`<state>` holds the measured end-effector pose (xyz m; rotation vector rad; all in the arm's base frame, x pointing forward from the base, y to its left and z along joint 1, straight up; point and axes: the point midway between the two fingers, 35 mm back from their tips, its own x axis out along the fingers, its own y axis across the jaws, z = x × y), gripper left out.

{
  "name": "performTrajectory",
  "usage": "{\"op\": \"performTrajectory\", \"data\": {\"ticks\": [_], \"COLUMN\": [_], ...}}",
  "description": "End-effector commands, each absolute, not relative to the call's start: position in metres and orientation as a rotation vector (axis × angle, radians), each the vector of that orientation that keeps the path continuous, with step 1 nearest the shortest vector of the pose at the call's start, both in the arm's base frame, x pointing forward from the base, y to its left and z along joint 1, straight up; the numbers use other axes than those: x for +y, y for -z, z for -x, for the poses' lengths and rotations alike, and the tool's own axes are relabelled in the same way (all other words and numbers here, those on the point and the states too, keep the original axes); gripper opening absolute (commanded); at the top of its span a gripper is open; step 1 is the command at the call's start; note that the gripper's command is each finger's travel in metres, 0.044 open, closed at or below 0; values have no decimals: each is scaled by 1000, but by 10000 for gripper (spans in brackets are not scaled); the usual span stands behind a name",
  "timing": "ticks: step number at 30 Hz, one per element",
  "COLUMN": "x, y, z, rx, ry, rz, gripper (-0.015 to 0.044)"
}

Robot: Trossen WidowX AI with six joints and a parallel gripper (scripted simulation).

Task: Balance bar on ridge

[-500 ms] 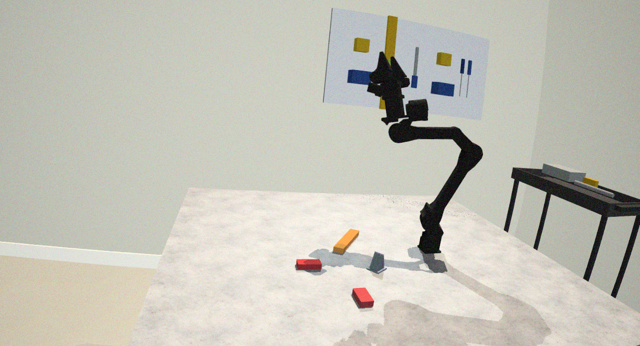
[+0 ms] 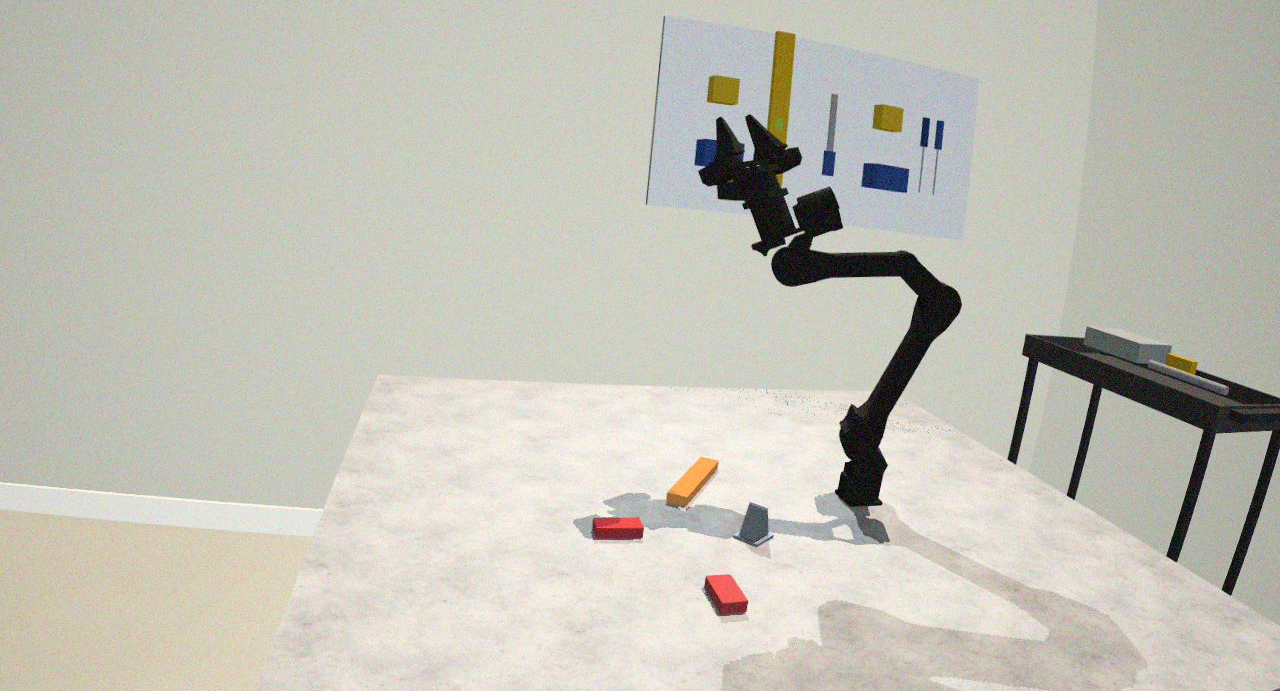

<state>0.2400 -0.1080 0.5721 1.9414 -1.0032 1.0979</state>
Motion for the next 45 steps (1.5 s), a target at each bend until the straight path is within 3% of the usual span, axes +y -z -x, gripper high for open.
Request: {"op": "performTrajectory", "data": {"ticks": [1, 24, 45], "x": [-113, -130, -130], "y": [-562, -482, -381], "z": [-264, -361, -415], "rx": [-998, -733, -235], "ry": [-911, -108, 301], "rz": [-1901, -1476, -947], "gripper": [315, 315, 315]}}
